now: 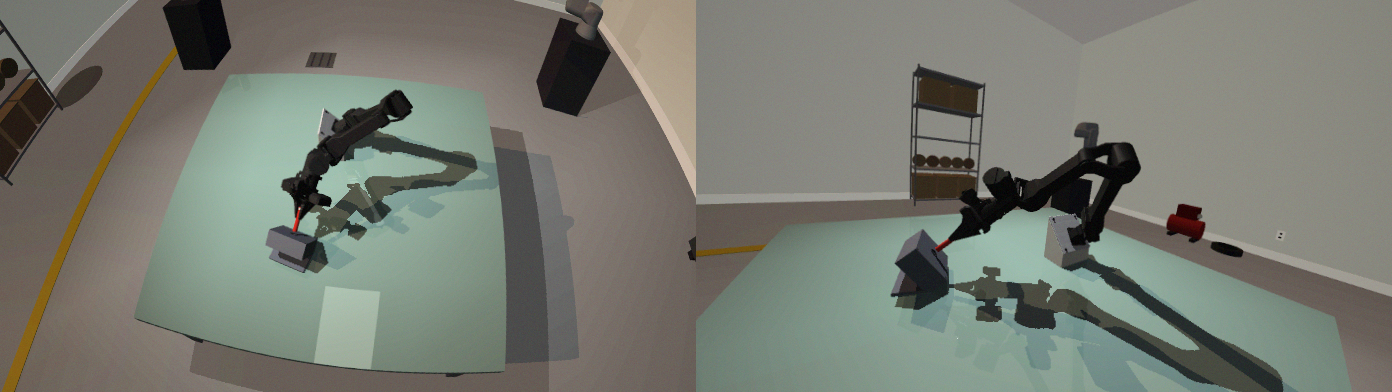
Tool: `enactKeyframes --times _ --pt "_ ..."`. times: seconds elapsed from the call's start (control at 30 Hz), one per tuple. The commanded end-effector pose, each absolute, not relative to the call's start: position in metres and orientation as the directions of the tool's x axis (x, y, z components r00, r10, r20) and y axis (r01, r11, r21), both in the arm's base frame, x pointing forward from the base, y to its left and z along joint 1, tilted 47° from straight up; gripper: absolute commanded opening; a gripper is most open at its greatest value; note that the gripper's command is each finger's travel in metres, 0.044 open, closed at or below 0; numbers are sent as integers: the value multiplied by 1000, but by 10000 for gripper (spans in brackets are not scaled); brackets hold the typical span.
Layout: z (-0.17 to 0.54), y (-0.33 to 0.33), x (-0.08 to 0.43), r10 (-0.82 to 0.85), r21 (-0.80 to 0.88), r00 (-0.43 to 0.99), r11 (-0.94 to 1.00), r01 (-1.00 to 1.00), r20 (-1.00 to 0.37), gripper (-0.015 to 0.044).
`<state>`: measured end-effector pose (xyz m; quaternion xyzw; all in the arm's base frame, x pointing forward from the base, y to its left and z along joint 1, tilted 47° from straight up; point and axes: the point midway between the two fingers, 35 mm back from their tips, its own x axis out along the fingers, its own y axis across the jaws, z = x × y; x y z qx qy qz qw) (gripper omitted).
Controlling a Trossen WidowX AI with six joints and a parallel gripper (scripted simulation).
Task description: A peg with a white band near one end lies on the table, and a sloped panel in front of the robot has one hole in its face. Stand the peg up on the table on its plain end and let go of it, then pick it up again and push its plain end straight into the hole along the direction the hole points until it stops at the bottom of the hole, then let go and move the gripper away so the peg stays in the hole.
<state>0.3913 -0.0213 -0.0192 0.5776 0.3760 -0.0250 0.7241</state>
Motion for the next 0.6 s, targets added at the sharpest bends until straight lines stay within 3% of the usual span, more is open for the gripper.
enactKeyframes --times 0.0,0.57 --pt "-19 -21 391 399 817 715 332 471 -574 0" --pt "-23 -19 391 399 817 715 332 471 -574 0"
